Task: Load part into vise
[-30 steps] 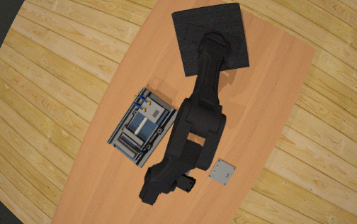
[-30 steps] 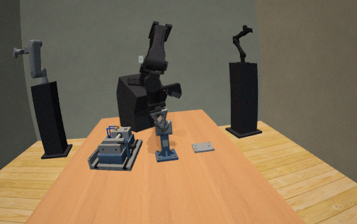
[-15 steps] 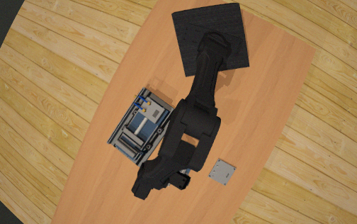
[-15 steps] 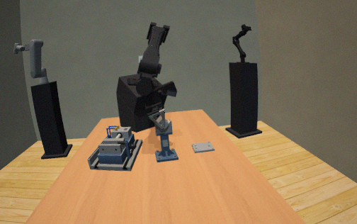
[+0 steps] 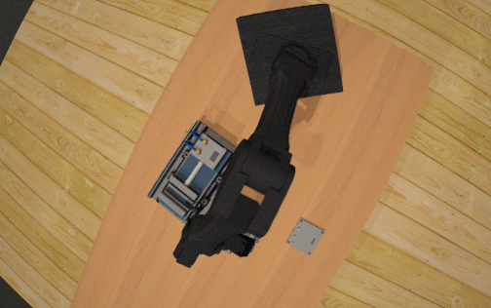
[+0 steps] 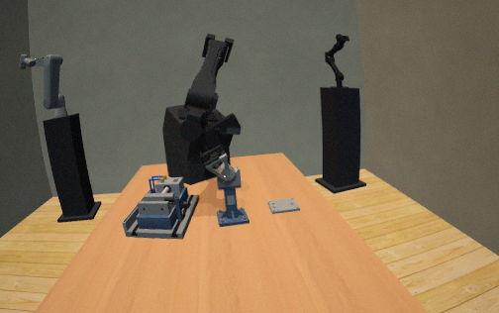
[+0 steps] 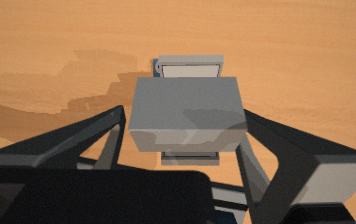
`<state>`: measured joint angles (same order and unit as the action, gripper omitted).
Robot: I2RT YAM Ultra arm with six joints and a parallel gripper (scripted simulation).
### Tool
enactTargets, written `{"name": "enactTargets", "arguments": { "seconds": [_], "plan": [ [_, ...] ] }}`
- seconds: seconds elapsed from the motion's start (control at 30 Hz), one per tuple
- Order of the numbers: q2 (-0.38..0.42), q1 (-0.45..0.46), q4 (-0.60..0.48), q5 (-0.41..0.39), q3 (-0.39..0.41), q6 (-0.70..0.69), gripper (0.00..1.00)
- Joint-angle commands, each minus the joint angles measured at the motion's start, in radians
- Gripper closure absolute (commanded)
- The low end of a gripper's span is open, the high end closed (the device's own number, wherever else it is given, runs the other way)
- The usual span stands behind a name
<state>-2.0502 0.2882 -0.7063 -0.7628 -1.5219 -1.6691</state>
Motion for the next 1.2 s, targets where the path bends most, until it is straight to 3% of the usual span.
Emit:
{"name": "enactTargets", "arguments": {
  "seconds": [0.0, 0.13, 0.2, 0.6, 0.7, 0.77, 1.17],
  "plan": [
    [-0.006, 0.03, -0.023, -0.077, -0.036, -0.032, 0.19],
    [0.018, 0.035, -0.033, -0.098, -0.044, -0.046, 0.19],
    [-0.024, 0.04, -0.036, -0.118, -0.047, -0.054, 0.19],
    [-0.076, 0.065, -0.077, -0.22, -0.081, -0.114, 0.19],
    [-0.048, 0.066, -0.086, -0.228, -0.088, -0.123, 0.19],
    [-0.09, 0.07, -0.091, -0.242, -0.092, -0.13, 0.19],
    [-0.134, 0.085, -0.139, -0.312, -0.127, -0.186, 0.19]
  ]
}}
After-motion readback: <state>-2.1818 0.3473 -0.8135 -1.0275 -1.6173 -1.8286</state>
